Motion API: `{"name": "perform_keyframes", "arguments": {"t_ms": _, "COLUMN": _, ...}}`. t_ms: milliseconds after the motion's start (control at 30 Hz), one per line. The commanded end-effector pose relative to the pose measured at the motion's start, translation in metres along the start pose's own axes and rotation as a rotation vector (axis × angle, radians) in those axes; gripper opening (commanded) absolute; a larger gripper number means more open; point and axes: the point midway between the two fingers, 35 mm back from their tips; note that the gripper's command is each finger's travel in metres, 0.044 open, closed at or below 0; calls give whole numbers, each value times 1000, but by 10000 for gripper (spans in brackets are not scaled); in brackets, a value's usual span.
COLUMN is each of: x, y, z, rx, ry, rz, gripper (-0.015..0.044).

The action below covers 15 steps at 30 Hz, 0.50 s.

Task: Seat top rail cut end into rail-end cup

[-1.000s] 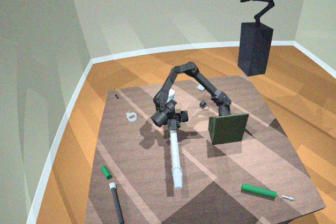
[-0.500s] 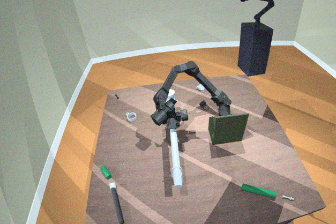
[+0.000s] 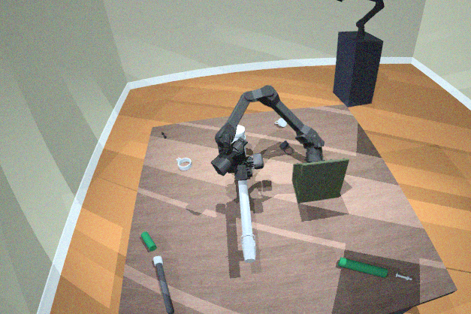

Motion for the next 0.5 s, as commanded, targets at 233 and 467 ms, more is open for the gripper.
{"name": "perform_keyframes", "arguments": {"t_ms": 233, "x": -1, "y": 1, "z": -2, "rx": 0, "ry": -2, "rz": 1, "gripper": 289}}
{"name": "perform_keyframes", "arguments": {"t_ms": 467, "x": -4, "y": 13, "z": -25, "rx": -5, "ry": -3, "rz": -1, "gripper": 440}}
Point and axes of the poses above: the point midway between the two fingers, 35 mm back from their tips, its own z axis out along the fingers, its own x axis across the jaws, y = z × x, and after that the axes turned 14 degrees about -z, right-handed
